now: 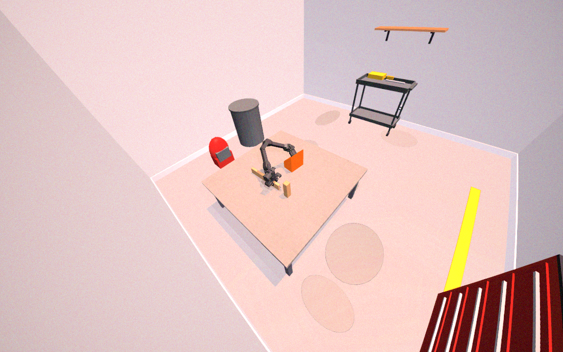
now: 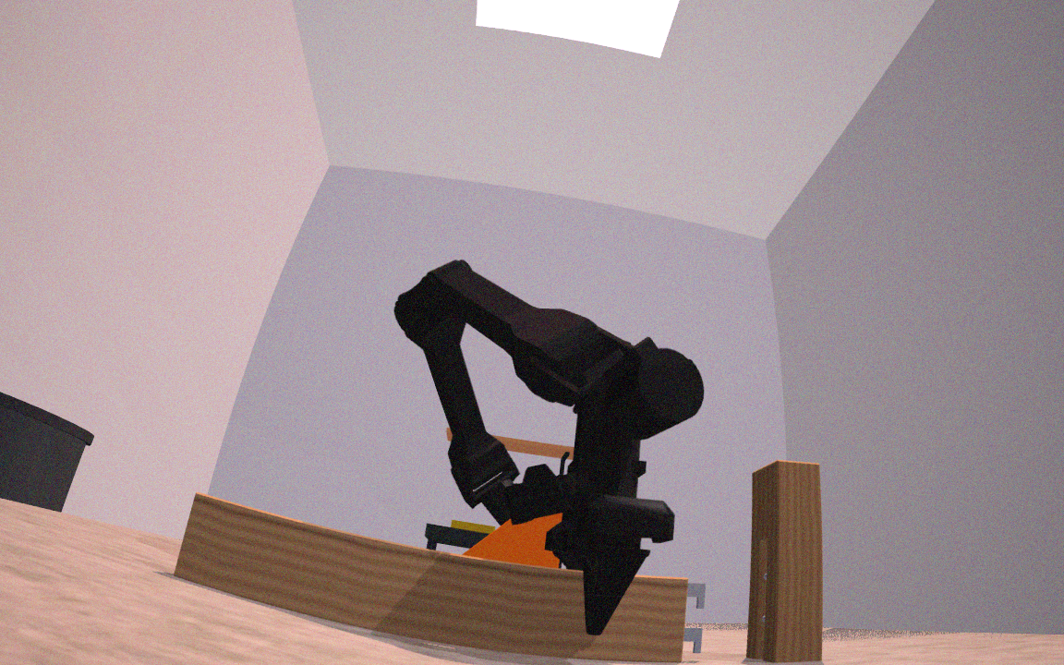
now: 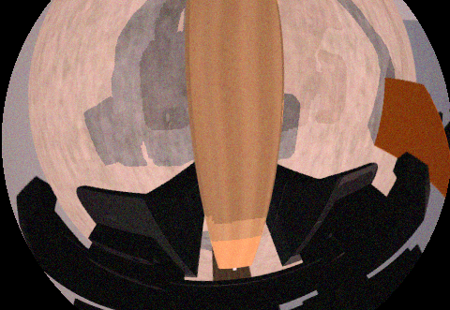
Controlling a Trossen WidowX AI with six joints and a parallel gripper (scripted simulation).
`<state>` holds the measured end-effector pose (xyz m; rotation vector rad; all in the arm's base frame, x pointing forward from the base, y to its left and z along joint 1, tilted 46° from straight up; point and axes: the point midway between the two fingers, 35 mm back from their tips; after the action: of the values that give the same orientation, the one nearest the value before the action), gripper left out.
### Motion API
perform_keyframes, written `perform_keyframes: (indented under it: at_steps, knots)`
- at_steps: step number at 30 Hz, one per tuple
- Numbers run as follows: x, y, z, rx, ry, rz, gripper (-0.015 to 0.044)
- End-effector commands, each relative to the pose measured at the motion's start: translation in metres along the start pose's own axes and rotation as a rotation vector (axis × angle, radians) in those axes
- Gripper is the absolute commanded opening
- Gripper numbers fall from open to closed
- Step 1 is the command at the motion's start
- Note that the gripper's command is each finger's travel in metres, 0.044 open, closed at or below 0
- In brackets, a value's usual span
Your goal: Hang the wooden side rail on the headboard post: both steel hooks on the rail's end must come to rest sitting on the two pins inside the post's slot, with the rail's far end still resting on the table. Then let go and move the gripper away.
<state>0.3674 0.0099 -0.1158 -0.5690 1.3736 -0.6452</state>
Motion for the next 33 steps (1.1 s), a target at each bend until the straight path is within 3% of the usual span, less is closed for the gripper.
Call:
perform_keyframes:
  at_steps: [1, 33]
  knots:
    - [0.0000, 0.0001, 0.0002, 0.000, 0.000, 0.000, 0.0000]
    - [-0.0050, 0.0002, 0.0002, 0.008, 0.001, -0.001, 0.0000]
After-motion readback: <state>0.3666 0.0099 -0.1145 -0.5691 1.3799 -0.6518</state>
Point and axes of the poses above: the point midway between the two fingers, 35 mm back from their tips, its own x axis out along the fingers, its own z axis across the jaws, y = z × x, and after that the axes turned 14 degrees about x, right-handed
